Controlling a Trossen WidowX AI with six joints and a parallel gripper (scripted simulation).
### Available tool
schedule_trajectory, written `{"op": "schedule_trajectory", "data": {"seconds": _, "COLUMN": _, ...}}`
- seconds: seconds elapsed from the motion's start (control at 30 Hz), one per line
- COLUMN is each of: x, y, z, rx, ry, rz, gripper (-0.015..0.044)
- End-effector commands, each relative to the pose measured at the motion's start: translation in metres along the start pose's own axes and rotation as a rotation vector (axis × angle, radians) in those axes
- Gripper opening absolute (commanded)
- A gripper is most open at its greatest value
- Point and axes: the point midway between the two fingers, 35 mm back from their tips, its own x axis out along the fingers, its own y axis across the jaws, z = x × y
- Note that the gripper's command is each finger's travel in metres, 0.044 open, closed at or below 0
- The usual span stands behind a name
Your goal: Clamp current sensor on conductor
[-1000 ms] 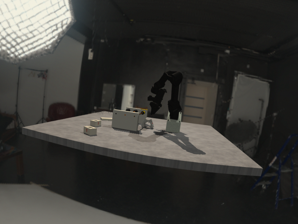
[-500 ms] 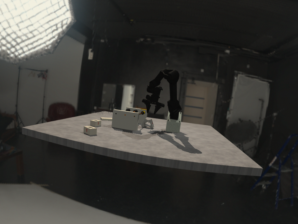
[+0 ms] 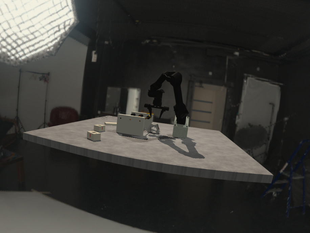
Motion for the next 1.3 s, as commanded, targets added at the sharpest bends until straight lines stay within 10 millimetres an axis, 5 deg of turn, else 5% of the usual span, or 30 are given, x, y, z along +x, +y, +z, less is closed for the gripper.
{"op": "schedule_trajectory", "data": {"seconds": 0.0, "x": 0.006, "y": 0.002, "z": 0.001, "rx": 0.097, "ry": -0.007, "rz": -0.021, "gripper": 0.0320}}
{"op": "schedule_trajectory", "data": {"seconds": 1.03, "x": 0.056, "y": 0.000, "z": 0.000, "rx": 0.097, "ry": -0.003, "rz": -0.021, "gripper": 0.0320}}
{"op": "schedule_trajectory", "data": {"seconds": 1.27, "x": 0.053, "y": 0.001, "z": 0.001, "rx": 0.092, "ry": -0.009, "rz": -0.023, "gripper": 0.0287}}
